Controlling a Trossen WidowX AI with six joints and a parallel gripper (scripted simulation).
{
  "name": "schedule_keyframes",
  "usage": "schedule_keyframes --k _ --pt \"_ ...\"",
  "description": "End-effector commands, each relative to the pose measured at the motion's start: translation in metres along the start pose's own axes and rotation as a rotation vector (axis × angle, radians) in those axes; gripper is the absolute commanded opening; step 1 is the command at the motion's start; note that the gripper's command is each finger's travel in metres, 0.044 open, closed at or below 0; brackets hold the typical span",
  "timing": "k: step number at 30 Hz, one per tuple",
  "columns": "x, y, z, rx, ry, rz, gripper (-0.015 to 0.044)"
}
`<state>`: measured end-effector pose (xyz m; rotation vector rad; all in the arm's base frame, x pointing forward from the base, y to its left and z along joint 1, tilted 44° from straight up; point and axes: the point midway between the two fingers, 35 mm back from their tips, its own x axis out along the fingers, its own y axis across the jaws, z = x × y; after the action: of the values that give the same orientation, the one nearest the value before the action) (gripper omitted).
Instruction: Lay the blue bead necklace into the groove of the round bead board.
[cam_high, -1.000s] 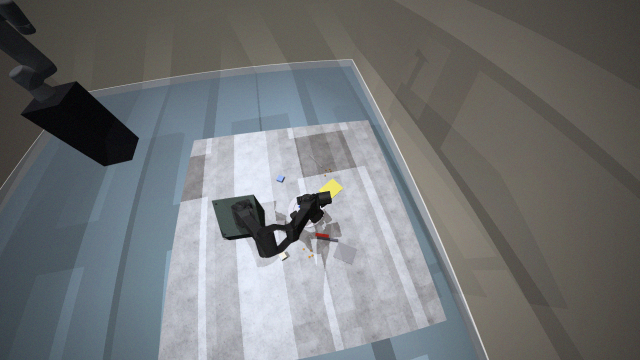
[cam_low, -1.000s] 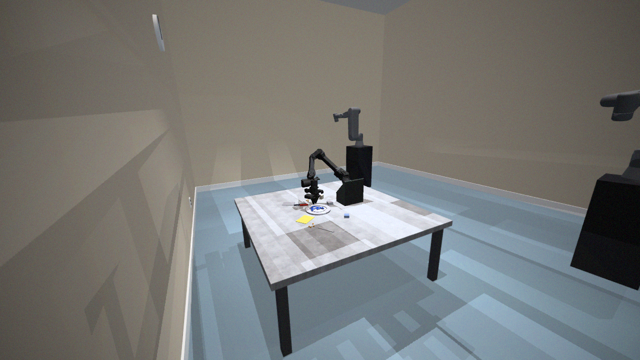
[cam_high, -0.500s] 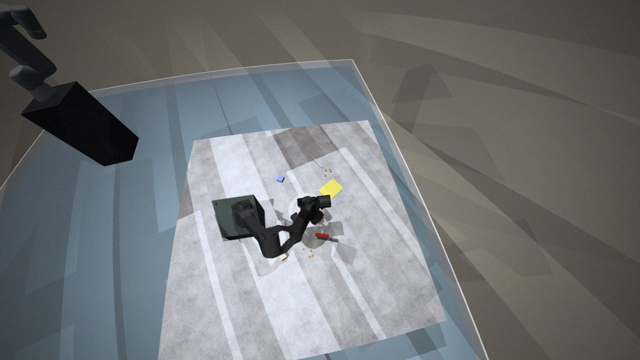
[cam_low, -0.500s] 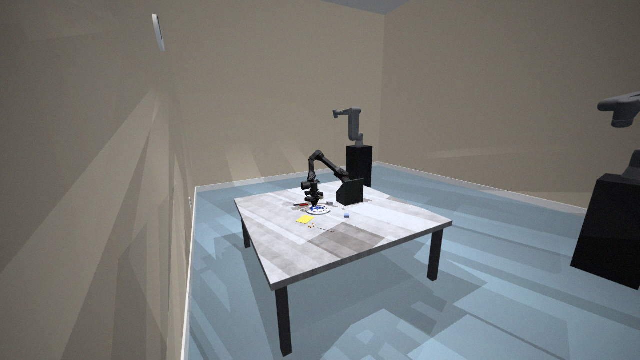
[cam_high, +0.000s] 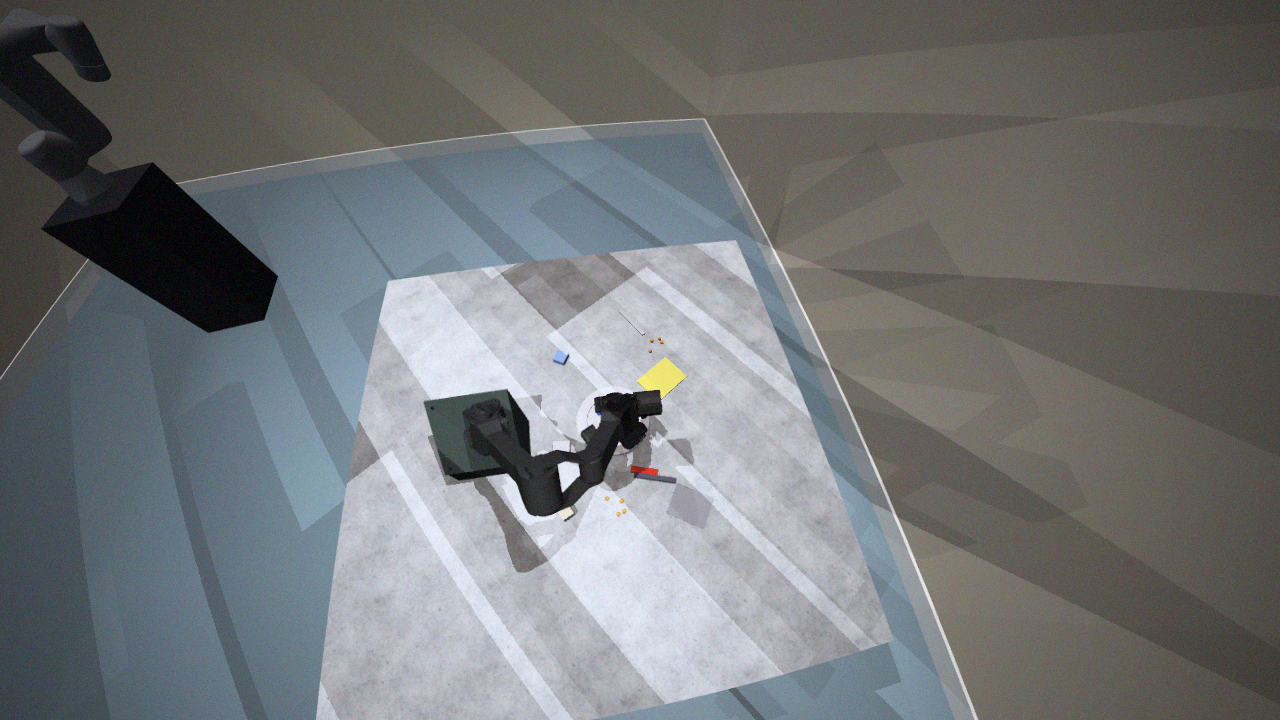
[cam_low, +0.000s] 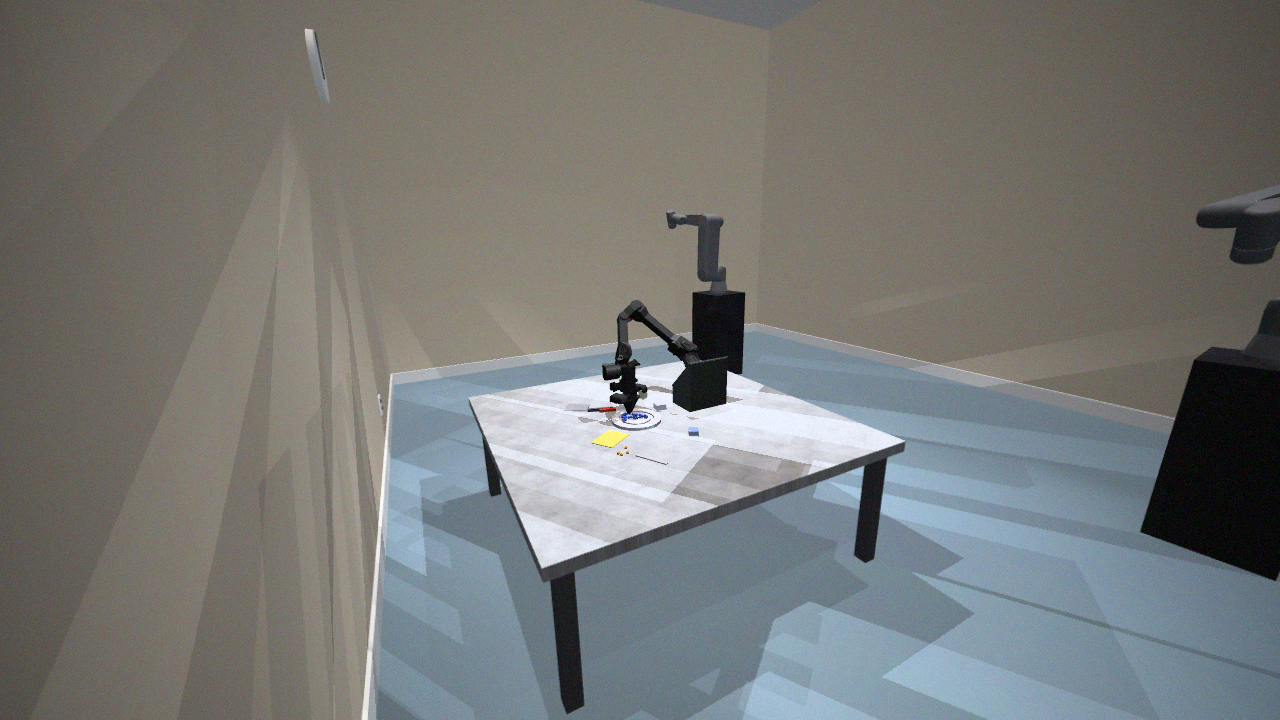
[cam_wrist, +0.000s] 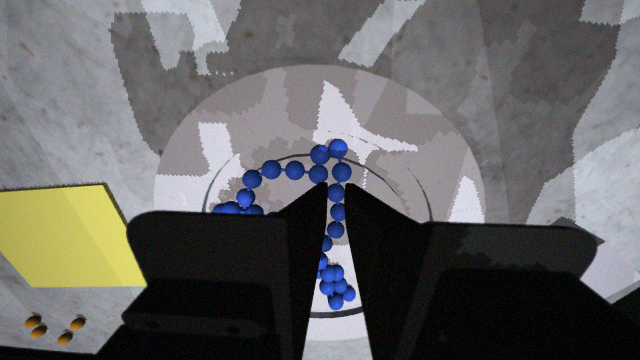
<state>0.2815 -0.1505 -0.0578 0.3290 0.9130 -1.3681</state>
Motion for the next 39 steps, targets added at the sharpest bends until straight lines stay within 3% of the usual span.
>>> schedule_keyframes --k 1,4,39 --pt "0.0 0.0 0.001 0.003 -0.003 -0.001 0.002" --pt "0.0 0.0 0.001 0.003 -0.003 -0.001 0.0" --pt "-0.002 -0.022 0.014 -0.007 0.002 -0.008 0.0"
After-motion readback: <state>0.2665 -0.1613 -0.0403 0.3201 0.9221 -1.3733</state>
